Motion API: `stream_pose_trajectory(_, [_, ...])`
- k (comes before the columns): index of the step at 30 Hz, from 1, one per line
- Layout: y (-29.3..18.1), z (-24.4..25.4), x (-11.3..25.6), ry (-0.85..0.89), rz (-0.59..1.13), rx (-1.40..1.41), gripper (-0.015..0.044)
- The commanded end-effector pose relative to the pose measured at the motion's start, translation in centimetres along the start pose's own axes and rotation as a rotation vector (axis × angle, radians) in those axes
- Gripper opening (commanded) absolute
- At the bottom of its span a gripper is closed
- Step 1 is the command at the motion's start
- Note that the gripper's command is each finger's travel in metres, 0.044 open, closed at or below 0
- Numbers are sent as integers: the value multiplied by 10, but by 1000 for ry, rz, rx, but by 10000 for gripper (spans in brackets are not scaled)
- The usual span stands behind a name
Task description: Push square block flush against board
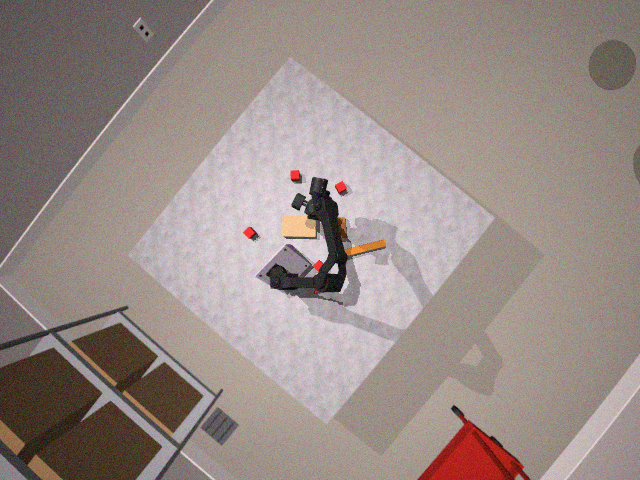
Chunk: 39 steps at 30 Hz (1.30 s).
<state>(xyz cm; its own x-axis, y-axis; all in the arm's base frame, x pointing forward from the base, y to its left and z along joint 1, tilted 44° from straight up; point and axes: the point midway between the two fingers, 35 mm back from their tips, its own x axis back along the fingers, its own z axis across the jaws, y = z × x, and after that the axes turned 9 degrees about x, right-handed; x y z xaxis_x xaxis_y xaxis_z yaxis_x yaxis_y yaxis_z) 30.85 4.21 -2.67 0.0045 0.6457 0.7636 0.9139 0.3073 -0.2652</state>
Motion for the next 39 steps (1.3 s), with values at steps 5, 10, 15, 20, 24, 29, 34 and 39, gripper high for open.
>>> stream_pose_trajectory(5, [-28, -45, -12, -3, -5, -250, 0])
stream_pose_trajectory(10, [-46, -70, -20, -10, -10, -400, 0])
stream_pose_trajectory(15, [-68, -91, -26, -18, -9, -570, 0])
stream_pose_trajectory(20, [-92, -110, -33, -32, -5, -742, 0])
stream_pose_trajectory(24, [-113, -122, -39, -47, -1, -880, 0])
stream_pose_trajectory(29, [-136, -133, -44, -67, 3, -1029, 0])
stream_pose_trajectory(34, [-136, -134, -44, -68, 3, -1035, 0])
stream_pose_trajectory(39, [-139, -136, -91, -70, 4, -1036, 0])
